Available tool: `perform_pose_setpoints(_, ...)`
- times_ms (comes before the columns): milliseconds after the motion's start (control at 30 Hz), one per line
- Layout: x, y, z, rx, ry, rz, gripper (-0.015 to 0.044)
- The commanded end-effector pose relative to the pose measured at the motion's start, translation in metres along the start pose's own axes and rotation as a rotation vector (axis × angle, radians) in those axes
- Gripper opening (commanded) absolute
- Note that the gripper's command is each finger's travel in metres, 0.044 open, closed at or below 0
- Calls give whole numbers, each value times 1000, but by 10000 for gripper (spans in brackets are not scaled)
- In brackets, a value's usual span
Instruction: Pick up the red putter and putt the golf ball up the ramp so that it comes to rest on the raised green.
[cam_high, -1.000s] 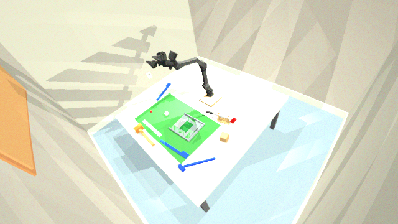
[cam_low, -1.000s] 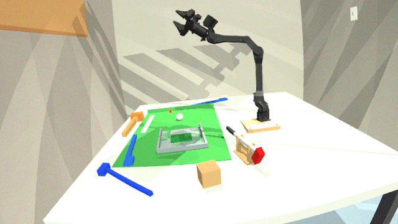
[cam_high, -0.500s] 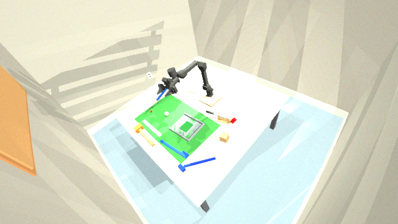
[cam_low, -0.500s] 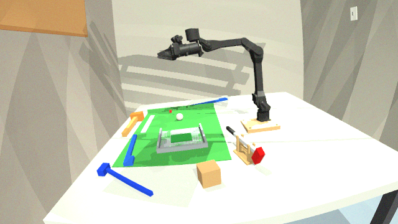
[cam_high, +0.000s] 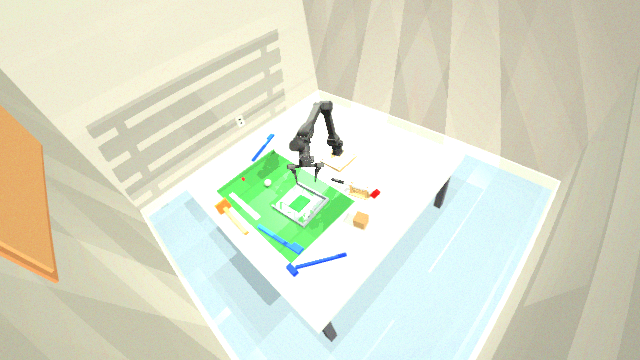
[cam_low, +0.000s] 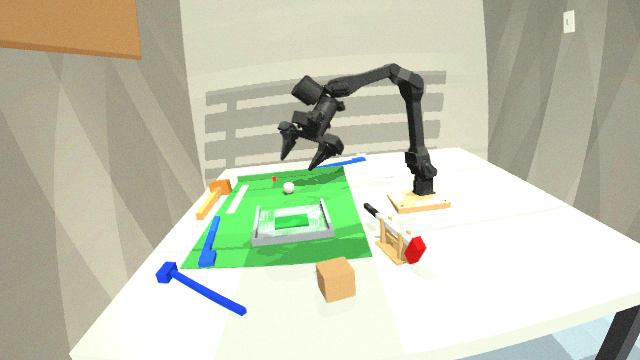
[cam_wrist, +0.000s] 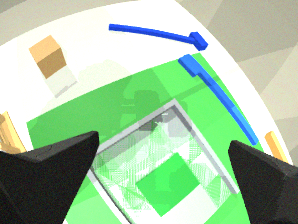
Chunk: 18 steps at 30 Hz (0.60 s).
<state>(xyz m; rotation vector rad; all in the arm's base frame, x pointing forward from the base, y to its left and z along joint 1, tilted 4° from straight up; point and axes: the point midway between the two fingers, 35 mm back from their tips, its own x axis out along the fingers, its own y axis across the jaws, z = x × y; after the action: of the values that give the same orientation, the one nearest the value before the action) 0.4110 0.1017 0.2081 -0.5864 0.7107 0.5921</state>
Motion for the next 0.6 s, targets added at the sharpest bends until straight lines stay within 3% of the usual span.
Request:
perform_pose_setpoints(0,12,58,-25,-205,126,185,440)
perform_pose_setpoints(267,-4,170,-79,-636,314,588,440)
perform_pose_setpoints(567,-6,173,-89,-673,327,622,440)
